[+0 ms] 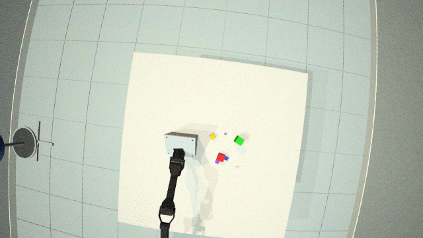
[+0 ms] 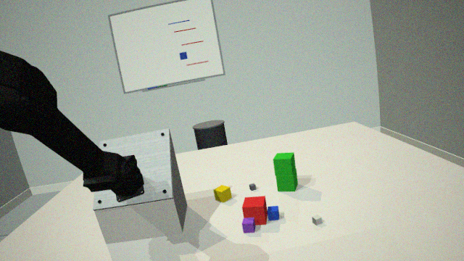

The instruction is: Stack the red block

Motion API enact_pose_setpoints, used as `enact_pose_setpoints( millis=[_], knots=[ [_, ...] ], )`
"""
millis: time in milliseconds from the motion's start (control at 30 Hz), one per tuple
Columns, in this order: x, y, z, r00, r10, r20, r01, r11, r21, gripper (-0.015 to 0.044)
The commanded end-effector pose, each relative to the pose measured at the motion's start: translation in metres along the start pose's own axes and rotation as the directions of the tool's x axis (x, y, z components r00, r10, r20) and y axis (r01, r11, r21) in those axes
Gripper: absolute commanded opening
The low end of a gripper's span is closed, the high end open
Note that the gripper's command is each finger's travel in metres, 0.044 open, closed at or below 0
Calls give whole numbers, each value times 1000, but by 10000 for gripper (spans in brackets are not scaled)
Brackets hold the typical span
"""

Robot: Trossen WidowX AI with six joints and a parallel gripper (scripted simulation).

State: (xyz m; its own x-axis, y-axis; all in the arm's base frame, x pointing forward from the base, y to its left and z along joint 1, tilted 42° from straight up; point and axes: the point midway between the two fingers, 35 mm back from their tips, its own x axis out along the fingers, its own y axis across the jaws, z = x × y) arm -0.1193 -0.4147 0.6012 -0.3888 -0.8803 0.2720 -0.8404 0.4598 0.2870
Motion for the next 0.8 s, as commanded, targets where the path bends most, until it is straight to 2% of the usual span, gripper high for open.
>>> enact_pose_setpoints(
  millis=[0, 200, 400, 767],
  knots=[
    [0, -2, 1, 1000, -4, 3, 4, 1000, -4, 426],
    [-2, -70, 25, 986, -137, 91, 149, 979, -141, 440],
    [-19, -146, 53, 940, -283, 192, 330, 895, -300, 440],
    [-80, -260, 96, 799, -491, 348, 595, 563, -573, 440]
  ],
)
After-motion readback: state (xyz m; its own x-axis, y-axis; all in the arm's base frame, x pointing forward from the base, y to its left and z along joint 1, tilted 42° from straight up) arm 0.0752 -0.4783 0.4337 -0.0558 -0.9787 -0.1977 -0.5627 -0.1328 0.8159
